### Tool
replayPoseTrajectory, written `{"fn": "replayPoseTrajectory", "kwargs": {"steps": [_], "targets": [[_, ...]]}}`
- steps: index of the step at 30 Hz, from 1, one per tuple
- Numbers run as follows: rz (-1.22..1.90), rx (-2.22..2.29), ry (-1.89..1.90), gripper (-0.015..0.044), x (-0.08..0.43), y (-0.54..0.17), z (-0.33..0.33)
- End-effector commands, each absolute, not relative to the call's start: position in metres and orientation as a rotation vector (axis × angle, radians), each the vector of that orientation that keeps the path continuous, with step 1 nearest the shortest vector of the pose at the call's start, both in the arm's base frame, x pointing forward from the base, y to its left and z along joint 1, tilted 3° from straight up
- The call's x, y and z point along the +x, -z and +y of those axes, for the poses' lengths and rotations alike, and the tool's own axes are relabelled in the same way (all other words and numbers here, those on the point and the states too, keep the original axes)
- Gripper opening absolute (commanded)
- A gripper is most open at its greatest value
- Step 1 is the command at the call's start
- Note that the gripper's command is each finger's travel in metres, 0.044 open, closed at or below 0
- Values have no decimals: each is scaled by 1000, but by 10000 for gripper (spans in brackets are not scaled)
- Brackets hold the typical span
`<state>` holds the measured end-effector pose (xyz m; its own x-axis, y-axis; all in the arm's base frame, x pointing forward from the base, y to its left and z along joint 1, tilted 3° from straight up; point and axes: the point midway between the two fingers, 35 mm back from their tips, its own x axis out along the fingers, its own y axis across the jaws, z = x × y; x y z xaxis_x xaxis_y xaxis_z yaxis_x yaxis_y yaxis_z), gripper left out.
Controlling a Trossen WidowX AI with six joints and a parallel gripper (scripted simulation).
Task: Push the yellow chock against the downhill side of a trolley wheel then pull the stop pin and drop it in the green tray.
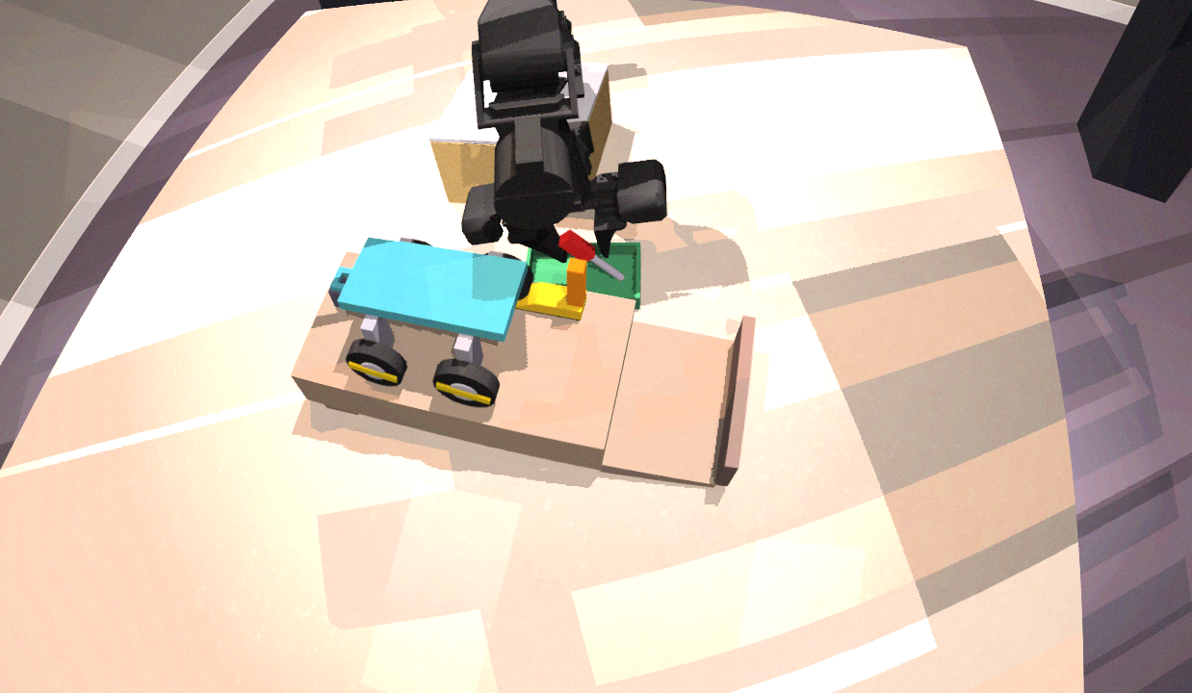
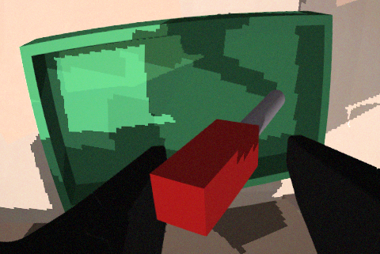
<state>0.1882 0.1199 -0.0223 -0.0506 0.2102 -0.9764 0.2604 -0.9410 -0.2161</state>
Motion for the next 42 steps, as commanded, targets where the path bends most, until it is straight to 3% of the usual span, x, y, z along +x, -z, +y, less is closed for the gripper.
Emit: {"fn": "replayPoseTrajectory", "kwargs": {"steps": [1,38,42], "targets": [[537,2134,2193,190,188,25,118],[536,2134,2193,190,191,39,104],[528,2141,2186,295,193,36,104]]}}
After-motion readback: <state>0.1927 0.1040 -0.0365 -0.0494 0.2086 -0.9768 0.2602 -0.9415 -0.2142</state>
